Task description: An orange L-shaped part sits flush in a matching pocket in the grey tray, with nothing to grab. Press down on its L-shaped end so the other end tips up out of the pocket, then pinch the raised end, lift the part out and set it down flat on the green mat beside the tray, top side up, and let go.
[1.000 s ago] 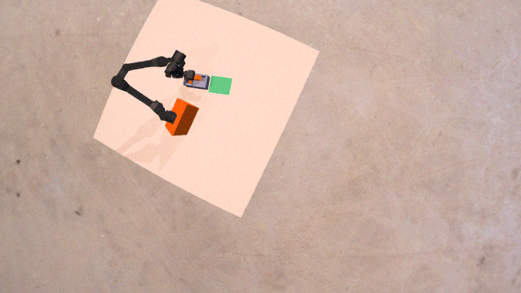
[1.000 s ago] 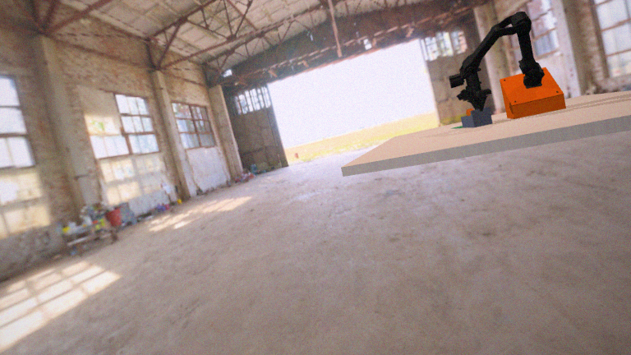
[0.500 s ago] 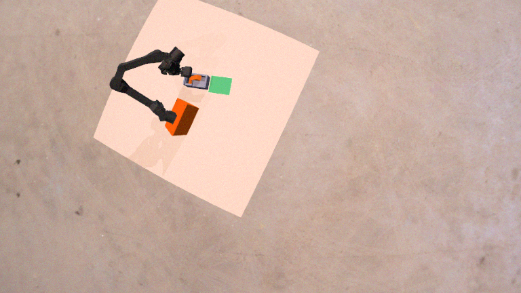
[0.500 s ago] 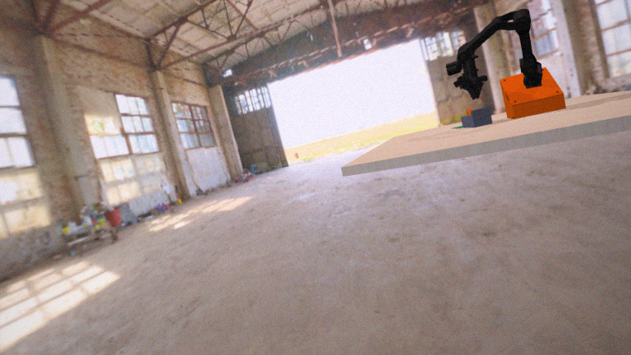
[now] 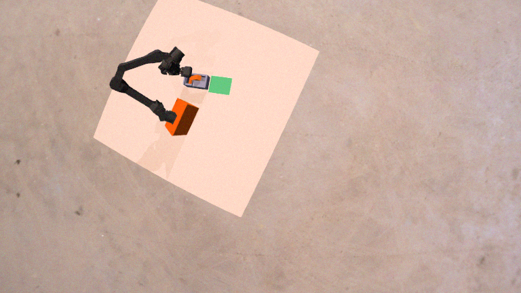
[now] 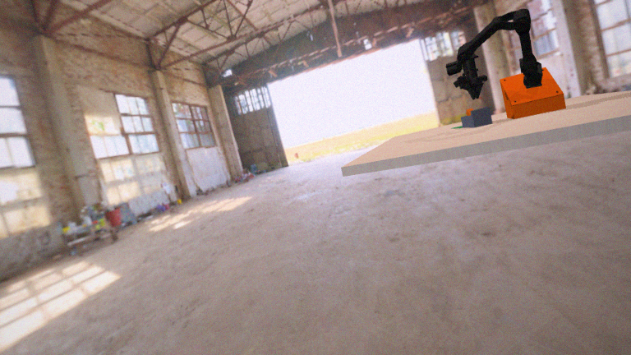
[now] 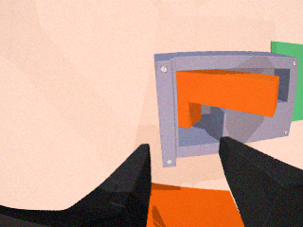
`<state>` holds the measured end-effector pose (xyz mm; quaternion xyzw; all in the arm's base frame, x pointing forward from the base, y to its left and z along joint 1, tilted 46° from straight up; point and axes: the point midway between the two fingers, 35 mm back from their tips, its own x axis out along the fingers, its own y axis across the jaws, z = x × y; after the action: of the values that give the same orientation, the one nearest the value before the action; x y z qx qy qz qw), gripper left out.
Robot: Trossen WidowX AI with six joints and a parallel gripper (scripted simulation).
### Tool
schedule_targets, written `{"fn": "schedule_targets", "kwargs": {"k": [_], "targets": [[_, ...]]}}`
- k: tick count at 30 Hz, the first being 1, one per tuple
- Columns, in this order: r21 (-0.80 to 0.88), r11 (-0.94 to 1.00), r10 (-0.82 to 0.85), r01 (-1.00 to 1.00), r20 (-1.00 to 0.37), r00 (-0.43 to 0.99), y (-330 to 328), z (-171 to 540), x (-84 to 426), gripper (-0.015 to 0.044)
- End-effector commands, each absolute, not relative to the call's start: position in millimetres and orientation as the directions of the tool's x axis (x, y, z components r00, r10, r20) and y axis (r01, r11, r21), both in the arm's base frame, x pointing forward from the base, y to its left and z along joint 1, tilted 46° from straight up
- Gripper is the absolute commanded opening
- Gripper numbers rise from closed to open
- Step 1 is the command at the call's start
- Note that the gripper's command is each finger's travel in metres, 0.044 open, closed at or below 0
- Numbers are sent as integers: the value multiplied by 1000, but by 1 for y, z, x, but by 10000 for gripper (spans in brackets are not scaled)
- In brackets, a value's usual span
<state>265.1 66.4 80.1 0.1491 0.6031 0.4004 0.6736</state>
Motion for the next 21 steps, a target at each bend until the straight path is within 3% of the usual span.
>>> {"fn": "schedule_targets", "kwargs": {"k": [1, 3, 6, 11, 17, 21], "targets": [[684, 636, 719, -358, -693, -47, 66, 80, 265, 180], [684, 636, 719, -358, -693, -47, 66, 80, 265, 180], [704, 662, 719, -258, -694, -47, 63, 77, 268, 259], [698, 690, 717, 190, -695, -50, 50, 65, 280, 280], [455, 500, 716, 737, -696, -56, 31, 45, 294, 280], [236, 304, 717, 923, -695, -59, 20, 33, 301, 280]]}}
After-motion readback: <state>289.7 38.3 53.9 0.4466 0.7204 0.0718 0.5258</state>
